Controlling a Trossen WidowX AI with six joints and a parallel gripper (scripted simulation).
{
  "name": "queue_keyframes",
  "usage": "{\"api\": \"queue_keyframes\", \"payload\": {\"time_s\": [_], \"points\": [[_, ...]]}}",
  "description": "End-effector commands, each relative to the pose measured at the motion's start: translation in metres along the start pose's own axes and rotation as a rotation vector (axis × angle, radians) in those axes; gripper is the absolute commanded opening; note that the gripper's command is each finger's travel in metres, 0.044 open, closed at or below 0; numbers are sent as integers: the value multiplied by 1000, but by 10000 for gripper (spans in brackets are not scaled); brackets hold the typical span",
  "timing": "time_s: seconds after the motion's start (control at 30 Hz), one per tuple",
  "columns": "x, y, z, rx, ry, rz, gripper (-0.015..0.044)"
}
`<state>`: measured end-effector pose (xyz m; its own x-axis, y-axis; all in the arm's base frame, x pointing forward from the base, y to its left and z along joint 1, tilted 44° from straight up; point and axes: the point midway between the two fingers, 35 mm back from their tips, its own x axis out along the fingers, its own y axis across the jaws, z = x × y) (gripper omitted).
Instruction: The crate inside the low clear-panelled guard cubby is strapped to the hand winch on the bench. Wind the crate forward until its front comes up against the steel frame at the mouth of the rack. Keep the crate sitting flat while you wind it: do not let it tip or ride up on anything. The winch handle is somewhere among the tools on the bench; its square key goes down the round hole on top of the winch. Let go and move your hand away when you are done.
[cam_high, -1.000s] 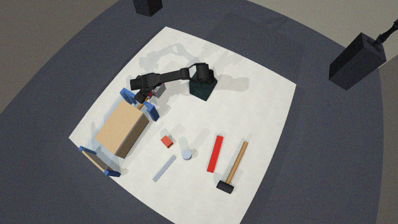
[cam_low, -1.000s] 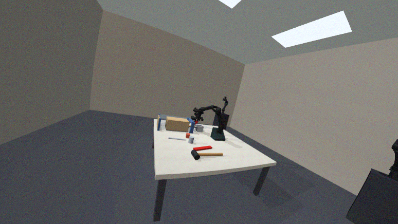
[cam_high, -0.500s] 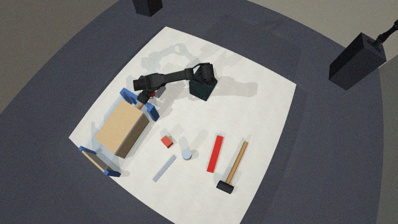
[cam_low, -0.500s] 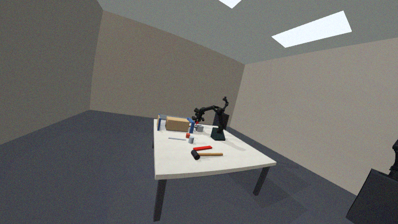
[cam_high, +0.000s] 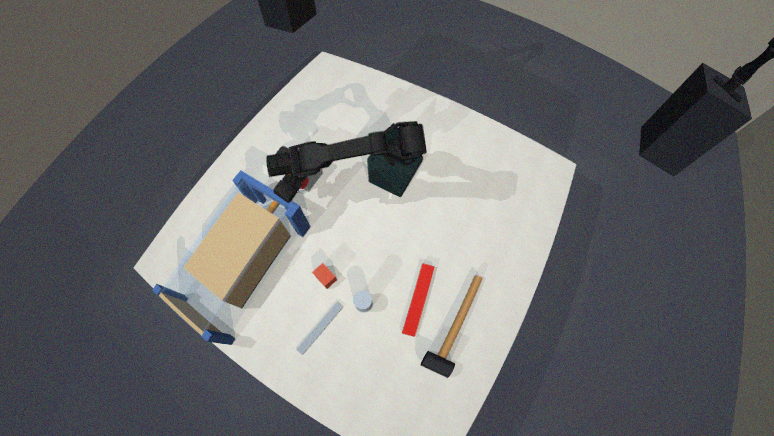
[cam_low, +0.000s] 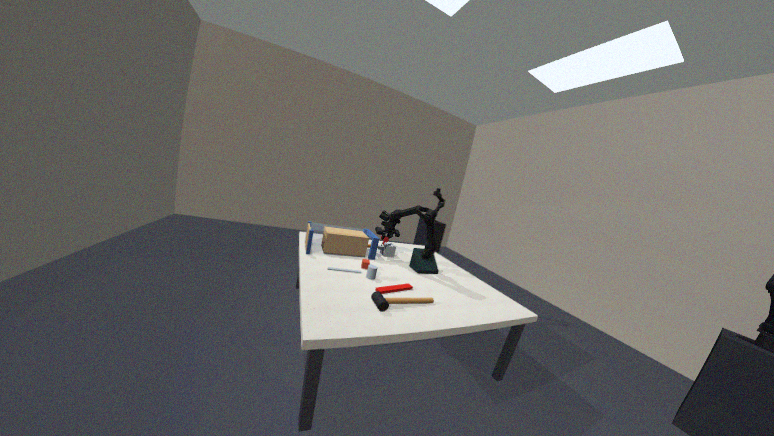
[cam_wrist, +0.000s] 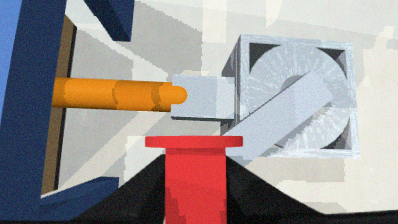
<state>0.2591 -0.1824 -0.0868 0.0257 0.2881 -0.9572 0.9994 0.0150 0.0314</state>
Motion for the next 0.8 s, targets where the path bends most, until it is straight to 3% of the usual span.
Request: {"api": "queue_keyframes", "payload": {"time_s": [0.0,0.77], "points": [[-1,-7,-10,3,20,-10,0],[-9,-32,-27,3,21,-12,0]]}}
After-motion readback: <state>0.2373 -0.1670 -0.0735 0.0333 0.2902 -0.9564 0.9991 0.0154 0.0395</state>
